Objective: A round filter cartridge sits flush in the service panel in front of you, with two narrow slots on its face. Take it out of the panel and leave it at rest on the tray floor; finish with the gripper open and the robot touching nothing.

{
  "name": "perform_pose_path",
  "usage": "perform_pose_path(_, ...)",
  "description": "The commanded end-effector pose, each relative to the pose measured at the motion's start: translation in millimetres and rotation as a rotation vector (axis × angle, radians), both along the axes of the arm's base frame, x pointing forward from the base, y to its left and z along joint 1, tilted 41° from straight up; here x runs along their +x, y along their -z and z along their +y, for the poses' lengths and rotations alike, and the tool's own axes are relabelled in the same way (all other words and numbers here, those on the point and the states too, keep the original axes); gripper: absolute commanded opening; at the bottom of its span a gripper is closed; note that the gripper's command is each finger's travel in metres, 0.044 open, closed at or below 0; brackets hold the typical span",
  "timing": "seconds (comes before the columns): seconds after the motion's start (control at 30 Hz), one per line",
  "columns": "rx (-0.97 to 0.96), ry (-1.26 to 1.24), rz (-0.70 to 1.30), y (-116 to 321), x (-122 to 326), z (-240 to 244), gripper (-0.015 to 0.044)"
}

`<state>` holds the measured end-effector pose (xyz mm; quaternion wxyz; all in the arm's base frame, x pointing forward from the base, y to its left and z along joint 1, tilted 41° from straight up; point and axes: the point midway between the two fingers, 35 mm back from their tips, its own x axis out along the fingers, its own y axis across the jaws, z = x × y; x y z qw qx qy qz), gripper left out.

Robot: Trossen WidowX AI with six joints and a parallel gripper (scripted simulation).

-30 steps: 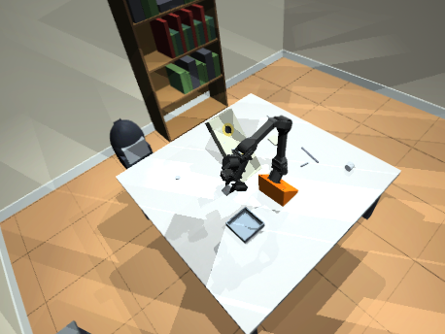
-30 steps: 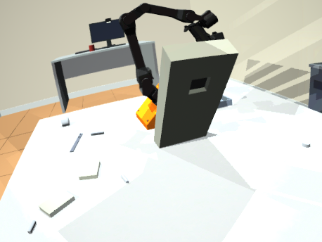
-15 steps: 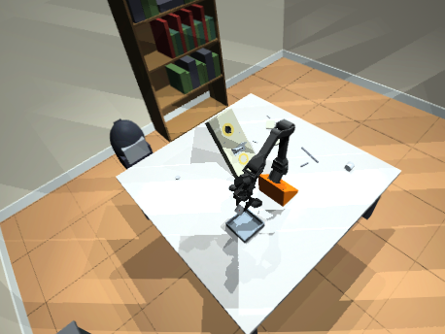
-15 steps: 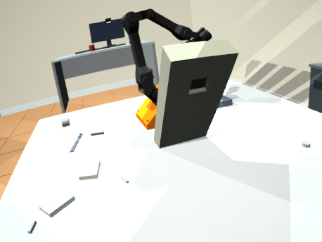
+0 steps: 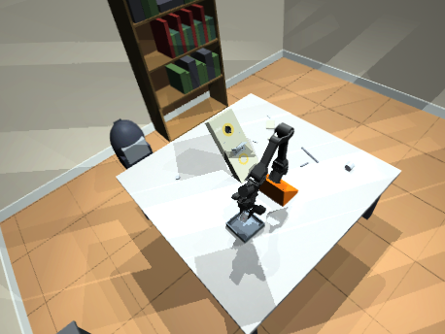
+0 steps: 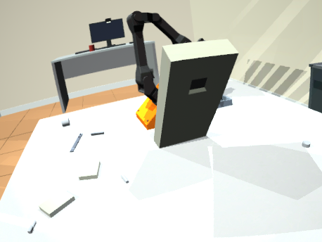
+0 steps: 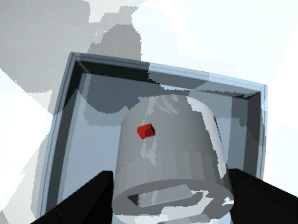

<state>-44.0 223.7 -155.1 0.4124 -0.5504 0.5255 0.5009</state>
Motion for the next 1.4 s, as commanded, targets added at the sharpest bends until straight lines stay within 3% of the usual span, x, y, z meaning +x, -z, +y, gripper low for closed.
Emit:
perform_pose_path(0.0,-0.003,0.002,0.004,15,-1,-14,0.0000)
perform_pose_path(0.3,-0.004,0.002,0.004,33,0,-33,0.0000)
perform_pose_path(0.87,-0.013,-0.002,-0.001,30,1,-32,0.0440)
perform_pose_path(1.0,-0.013,-0.002,-0.001,23,1,-24,0.0440)
perform_pose_path(1.13,-0.013,-0.002,-0.002,-21,0,11,0.0440)
perform_pose_path(1.37,-0.001,0.001,0.003,-14,-1,9,0.0440)
